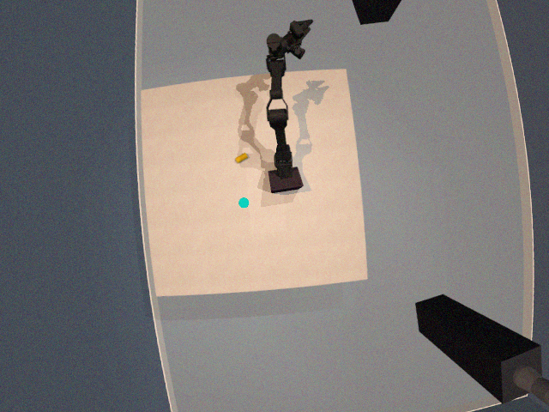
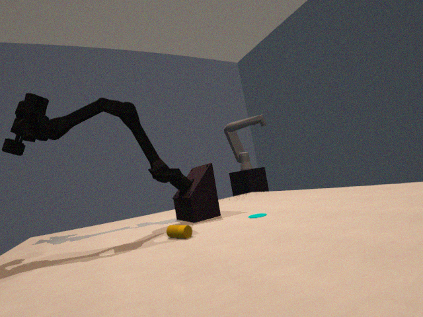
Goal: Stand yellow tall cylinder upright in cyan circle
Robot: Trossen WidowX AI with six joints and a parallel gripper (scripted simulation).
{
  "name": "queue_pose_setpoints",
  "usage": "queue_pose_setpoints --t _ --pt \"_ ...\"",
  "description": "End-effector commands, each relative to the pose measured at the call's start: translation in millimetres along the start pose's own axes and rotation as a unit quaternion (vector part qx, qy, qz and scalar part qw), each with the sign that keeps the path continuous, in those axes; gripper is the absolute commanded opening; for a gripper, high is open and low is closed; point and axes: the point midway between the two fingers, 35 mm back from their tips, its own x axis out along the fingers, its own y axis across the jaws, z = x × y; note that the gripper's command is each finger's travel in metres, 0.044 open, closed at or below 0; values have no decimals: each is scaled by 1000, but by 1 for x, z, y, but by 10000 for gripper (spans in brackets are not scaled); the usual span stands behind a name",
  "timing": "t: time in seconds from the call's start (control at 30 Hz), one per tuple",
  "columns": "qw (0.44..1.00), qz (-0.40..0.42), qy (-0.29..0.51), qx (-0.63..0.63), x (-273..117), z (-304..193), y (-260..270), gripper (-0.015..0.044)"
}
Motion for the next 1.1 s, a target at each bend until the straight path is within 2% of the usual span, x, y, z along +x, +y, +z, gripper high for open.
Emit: queue_pose_setpoints --t 0.0,0.1,0.3,0.5,0.77,1.07 --pt "1000 -3 1 -3 -1 0 -2 374" --pt "998 -47 20 -41 -10 -7 -25 309" --pt "975 -152 78 -145 -46 -20 -83 309" --pt "925 -234 148 -261 -93 -30 -136 309" --pt "820 -310 267 -401 -173 -37 -191 309" --pt "656 -340 422 -526 -277 -32 -225 309"
